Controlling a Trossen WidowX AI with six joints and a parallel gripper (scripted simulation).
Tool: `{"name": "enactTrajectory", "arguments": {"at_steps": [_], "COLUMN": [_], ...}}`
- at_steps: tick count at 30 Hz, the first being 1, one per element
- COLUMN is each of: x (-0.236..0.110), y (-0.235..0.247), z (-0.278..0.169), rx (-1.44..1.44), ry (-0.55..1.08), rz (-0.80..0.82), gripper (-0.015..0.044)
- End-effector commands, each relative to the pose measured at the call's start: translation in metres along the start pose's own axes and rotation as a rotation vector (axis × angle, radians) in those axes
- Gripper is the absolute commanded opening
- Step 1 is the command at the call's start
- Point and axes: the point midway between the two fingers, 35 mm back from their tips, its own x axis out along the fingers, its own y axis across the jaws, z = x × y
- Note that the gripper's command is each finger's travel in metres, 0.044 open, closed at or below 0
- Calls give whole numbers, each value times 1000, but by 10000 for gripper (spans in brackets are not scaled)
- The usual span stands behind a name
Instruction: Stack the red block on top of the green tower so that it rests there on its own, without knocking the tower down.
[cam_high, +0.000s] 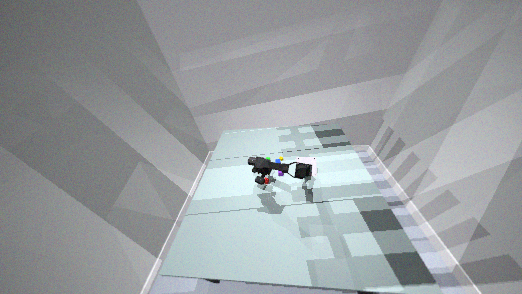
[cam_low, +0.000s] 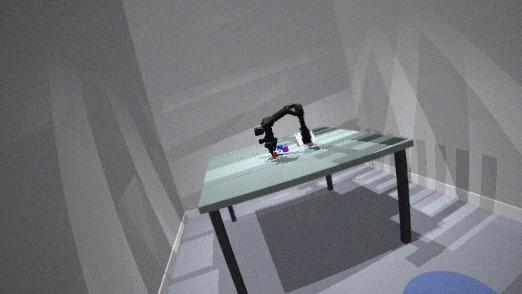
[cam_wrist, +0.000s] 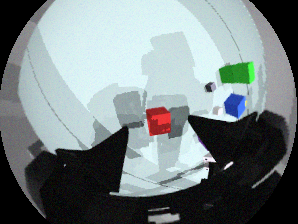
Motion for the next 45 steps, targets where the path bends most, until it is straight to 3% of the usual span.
{"name": "enactTrajectory", "arguments": {"at_steps": [1, 28, 40, 45], "x": [9, 23, 23, 23], "y": [0, 0, 0, 0], "z": [-2, -3, -3, -3], "rx": [7, 7, 7, 7], "ry": [6, 7, 7, 7], "rz": [3, 5, 5, 5], "gripper": [440, 440, 125, 92]}}
